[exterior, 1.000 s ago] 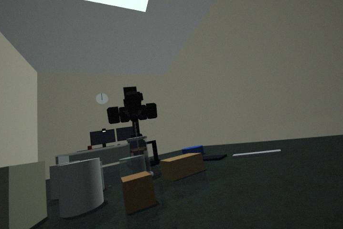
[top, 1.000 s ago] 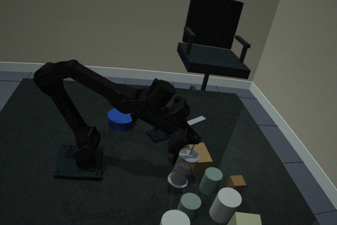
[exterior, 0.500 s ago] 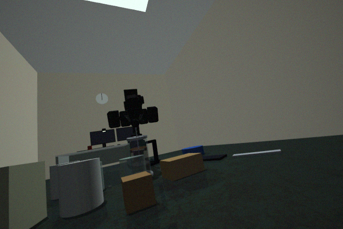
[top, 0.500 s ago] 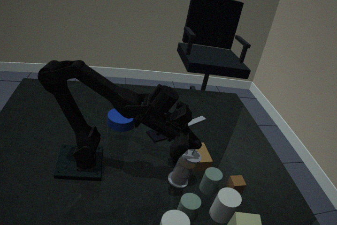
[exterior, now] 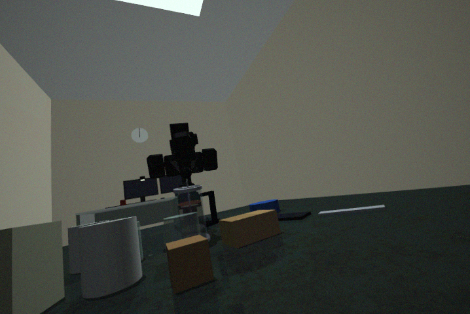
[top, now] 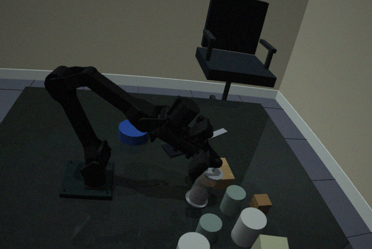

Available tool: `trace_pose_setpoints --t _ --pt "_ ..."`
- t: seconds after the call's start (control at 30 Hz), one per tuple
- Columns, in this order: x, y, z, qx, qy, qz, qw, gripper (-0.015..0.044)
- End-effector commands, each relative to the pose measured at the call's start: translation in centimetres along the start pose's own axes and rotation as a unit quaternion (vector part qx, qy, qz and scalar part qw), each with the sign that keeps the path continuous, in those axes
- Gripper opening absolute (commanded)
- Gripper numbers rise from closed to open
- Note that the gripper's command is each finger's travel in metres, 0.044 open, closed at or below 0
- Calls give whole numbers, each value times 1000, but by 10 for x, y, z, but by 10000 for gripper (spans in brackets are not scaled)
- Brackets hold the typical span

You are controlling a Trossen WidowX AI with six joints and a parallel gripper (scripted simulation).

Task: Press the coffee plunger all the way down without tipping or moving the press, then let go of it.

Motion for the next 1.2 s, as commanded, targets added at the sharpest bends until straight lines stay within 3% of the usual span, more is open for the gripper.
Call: trace_pose_setpoints --t 0.0,1.17 --pt "-4 -9 0 -6 -1 19 1000 113" --pt "-7 -2 0 -1 -1 12 1000 113"
Point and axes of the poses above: the point midway between the two fingers, 35 mm back from their tips, its own x axis back along the fingers, its own z axis across the jaws, y = z × x, the point moved 1 cm from there along x, back along the fingers, and after that the axes turned 3 degrees about -x, right-handed, at the moved point
